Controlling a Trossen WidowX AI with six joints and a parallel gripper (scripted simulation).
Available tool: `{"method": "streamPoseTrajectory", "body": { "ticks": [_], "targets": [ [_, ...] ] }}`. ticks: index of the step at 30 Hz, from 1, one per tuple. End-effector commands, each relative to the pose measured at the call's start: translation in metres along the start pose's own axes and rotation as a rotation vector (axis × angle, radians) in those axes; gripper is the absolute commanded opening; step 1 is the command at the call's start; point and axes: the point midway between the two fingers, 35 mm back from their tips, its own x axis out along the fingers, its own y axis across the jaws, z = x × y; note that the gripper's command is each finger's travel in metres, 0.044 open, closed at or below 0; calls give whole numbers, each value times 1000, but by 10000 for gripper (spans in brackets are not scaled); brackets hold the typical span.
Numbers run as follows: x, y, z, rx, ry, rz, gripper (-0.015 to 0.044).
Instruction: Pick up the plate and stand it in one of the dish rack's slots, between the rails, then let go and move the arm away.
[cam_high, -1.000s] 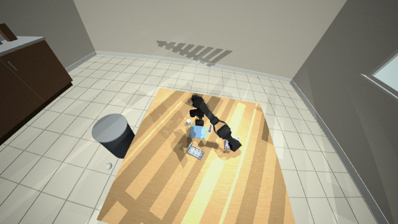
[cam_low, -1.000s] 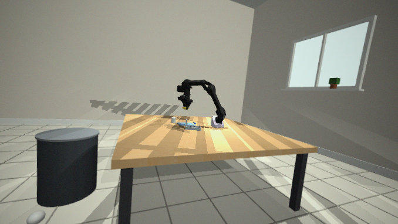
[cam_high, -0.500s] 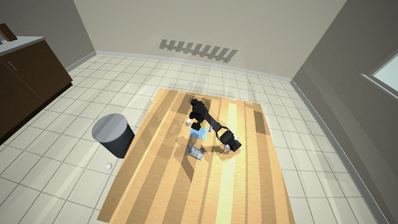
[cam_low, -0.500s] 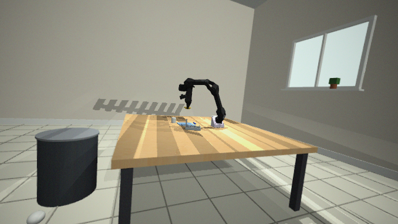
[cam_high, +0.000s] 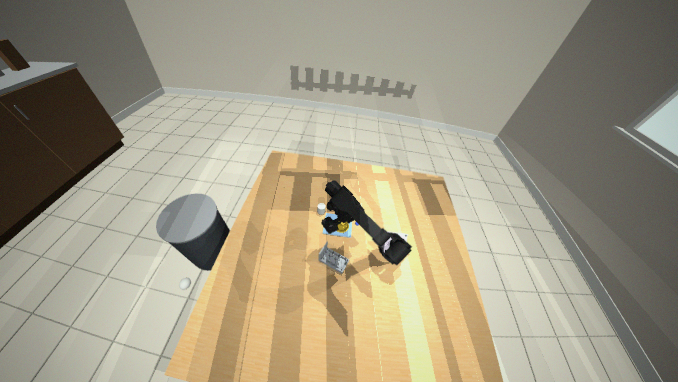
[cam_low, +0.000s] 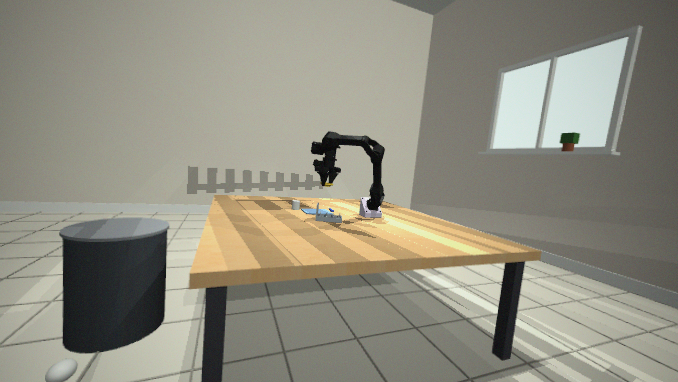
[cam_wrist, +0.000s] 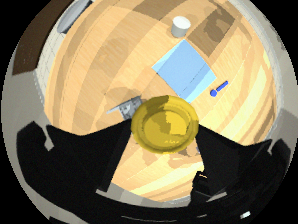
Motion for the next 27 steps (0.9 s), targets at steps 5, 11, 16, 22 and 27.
{"method": "streamPoseTrajectory", "body": {
  "ticks": [5,11,16,22,27],
  "targets": [
    [-2,13,-36,267,-11,7,0],
    [-1,19,-63,472,-17,12,0],
    [1,22,-85,643,-20,18,0],
    [4,24,-111,849,-21,26,0],
    [8,24,-132,1019,-20,33,0]
  ]
}}
